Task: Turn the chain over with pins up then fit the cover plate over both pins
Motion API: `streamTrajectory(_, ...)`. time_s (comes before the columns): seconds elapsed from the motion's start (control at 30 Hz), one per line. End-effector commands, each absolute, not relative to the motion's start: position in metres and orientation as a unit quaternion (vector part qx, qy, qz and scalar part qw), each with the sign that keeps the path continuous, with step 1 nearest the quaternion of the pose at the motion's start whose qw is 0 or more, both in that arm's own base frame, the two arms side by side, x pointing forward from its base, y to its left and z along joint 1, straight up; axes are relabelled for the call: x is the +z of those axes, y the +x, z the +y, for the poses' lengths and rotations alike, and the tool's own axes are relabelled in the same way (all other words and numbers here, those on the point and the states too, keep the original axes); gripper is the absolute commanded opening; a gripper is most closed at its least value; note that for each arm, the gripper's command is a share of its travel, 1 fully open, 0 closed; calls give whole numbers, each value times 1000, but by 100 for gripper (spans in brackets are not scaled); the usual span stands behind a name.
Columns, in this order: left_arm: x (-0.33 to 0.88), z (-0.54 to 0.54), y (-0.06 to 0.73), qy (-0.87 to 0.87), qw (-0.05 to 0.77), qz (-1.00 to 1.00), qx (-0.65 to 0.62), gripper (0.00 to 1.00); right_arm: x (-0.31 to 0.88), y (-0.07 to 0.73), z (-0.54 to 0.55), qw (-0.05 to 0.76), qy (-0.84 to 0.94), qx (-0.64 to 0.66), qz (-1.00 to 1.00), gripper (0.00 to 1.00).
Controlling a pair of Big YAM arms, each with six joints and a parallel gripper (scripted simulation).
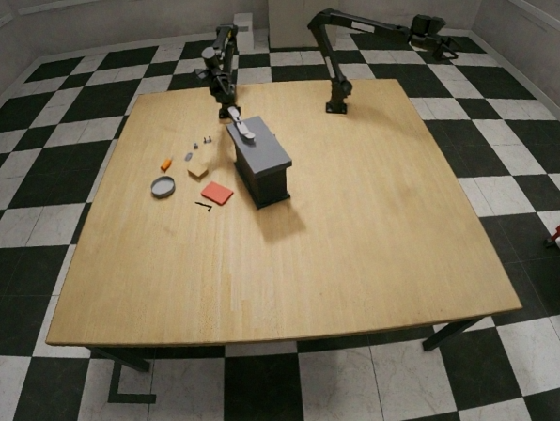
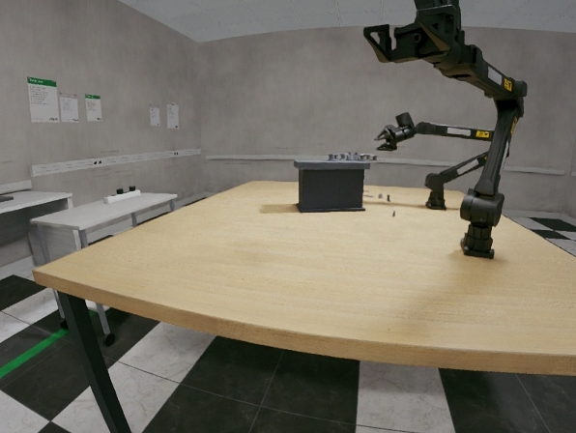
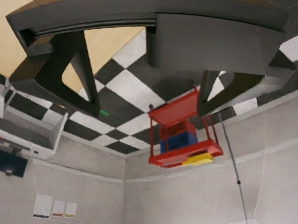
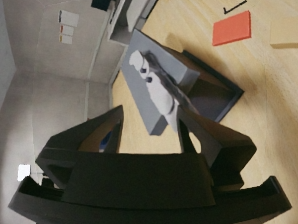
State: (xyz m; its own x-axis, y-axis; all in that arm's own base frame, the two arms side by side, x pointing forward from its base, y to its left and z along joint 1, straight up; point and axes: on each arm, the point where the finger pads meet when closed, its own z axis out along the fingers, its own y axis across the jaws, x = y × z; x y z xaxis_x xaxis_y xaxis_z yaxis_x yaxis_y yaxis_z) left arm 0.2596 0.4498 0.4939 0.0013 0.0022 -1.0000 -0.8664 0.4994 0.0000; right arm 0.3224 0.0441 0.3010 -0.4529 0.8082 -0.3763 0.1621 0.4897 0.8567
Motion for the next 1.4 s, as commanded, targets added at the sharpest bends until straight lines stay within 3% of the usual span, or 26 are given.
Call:
streamTrajectory(0.0,534,445,260,-339,637,587,366,100,339,339,51,431,264,358,785,53)
streamTrajectory(1.37,534,445,260,-339,637,587,366,100,340,474,109,287,-84,85,950,53)
